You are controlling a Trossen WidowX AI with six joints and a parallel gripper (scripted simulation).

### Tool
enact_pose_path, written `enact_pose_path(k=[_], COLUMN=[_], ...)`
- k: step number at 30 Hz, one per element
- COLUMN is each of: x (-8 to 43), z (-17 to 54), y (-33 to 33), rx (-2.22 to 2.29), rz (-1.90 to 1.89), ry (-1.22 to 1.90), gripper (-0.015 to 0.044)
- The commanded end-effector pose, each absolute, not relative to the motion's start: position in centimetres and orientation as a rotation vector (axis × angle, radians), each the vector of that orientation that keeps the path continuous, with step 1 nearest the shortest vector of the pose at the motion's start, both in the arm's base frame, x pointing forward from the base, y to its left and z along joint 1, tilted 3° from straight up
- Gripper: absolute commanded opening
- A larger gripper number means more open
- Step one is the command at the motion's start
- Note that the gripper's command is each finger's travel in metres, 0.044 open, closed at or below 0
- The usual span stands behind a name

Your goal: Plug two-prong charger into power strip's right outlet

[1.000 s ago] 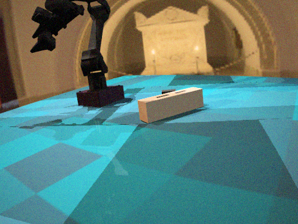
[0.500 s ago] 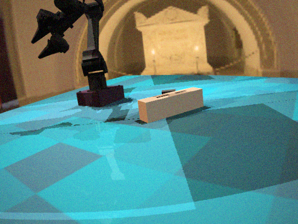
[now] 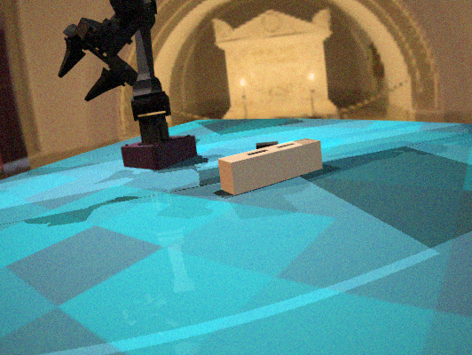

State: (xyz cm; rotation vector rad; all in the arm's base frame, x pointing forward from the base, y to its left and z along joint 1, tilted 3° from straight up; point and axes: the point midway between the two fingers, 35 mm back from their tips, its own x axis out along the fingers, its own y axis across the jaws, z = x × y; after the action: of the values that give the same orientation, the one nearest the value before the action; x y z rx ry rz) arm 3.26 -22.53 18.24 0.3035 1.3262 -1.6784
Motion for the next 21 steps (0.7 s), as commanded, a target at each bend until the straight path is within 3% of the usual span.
enact_pose_path(k=[1,21], x=[5.2,13.5], z=[17.5,14.7], y=[-22.6,-20.6], rx=[0.284,0.161], rz=[-1.575,-1.166], ry=[1.362,1.441], gripper=[0.044,0.044])
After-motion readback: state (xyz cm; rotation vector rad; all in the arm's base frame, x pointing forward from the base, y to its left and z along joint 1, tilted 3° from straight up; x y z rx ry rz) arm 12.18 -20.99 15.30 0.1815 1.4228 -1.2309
